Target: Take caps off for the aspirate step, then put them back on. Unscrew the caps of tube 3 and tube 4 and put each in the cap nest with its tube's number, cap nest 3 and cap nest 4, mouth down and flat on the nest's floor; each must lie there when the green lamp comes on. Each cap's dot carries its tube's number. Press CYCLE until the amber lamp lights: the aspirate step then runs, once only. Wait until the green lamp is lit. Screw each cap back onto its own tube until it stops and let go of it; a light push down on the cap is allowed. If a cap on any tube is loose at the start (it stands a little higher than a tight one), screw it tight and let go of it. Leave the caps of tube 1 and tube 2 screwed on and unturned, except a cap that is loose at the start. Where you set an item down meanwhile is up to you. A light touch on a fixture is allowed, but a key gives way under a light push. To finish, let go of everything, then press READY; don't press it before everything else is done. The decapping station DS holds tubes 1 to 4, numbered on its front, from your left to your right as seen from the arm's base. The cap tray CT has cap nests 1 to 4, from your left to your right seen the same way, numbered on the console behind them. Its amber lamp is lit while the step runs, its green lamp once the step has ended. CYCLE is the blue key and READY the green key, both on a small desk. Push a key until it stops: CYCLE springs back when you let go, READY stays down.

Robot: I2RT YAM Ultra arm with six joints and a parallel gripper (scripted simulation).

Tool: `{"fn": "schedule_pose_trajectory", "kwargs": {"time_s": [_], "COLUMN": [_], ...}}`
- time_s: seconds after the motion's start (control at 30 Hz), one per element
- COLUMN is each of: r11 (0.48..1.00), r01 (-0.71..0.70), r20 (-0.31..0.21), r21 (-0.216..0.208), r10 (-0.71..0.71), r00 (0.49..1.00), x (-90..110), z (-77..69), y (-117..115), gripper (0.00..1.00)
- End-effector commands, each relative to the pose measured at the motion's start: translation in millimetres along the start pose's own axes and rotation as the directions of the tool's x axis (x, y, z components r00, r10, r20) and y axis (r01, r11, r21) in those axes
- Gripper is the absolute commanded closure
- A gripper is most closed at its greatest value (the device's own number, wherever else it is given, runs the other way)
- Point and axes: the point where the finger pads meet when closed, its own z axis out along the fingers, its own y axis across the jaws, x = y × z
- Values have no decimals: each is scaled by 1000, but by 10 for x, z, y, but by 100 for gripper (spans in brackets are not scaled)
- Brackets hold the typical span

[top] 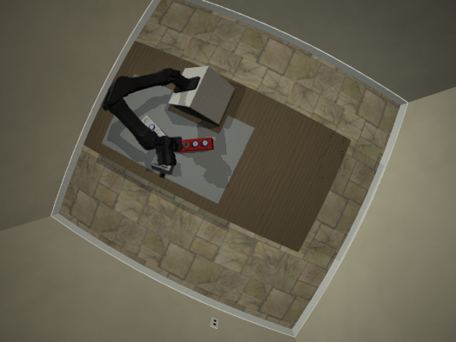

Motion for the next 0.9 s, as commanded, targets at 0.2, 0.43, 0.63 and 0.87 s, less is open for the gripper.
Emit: {"fn": "schedule_pose_trajectory", "kwargs": {"time_s": [0.2, 0.43, 0.63, 0.87], "r11": [892, 683, 524, 200], "r01": [452, 731, 852, 980], "r20": [8, 4, 2, -2], "r21": [9, 11, 12, 11], "r10": [-452, -731, -852, -980], "r00": [892, 683, 524, 200], "x": [-24, -24, -24, -24], "z": [-33, -35, -35, -38], "y": [-10, -10, -10, -10], "gripper": [100, 100, 100, 100]}}
